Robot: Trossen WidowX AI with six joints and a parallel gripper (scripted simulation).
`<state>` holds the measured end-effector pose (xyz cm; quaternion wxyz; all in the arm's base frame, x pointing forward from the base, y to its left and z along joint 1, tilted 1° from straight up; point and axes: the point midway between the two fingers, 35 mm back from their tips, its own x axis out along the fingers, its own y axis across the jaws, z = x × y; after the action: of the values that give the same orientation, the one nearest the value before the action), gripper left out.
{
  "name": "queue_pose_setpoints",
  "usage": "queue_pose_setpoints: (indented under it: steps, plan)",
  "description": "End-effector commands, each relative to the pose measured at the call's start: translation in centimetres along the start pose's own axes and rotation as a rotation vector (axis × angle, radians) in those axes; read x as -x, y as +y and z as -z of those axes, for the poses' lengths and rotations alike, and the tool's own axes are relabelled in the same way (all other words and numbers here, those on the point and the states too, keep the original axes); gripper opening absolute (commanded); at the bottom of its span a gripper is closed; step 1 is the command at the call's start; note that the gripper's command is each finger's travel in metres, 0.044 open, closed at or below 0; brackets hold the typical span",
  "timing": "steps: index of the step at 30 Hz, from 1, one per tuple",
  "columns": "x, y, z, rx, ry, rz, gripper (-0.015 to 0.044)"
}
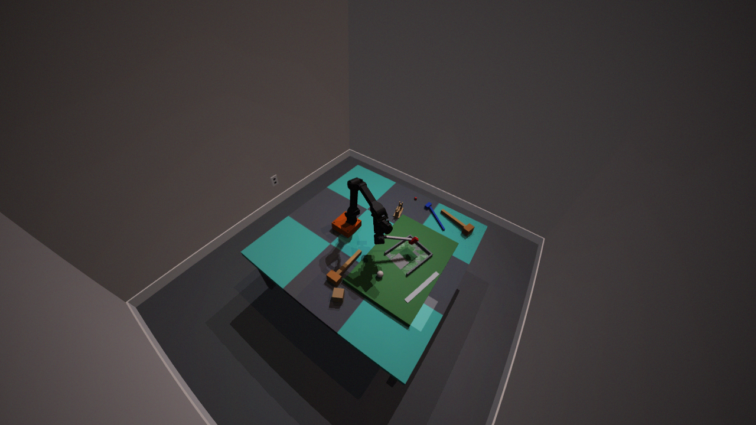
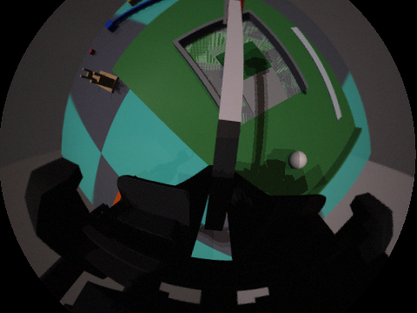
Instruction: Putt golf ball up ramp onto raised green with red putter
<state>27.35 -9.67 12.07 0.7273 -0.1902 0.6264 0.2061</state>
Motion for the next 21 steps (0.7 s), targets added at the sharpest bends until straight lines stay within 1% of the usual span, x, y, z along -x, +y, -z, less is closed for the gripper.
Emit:
queue_pose_setpoints:
  steps: [1,21]
  plan:
    - [0.5,-1.4,1.5,-0.101,0.006,0.015,0.0]
    - [2.3,-5.4,11.3,-0.606,0.067,0.054,0.0]
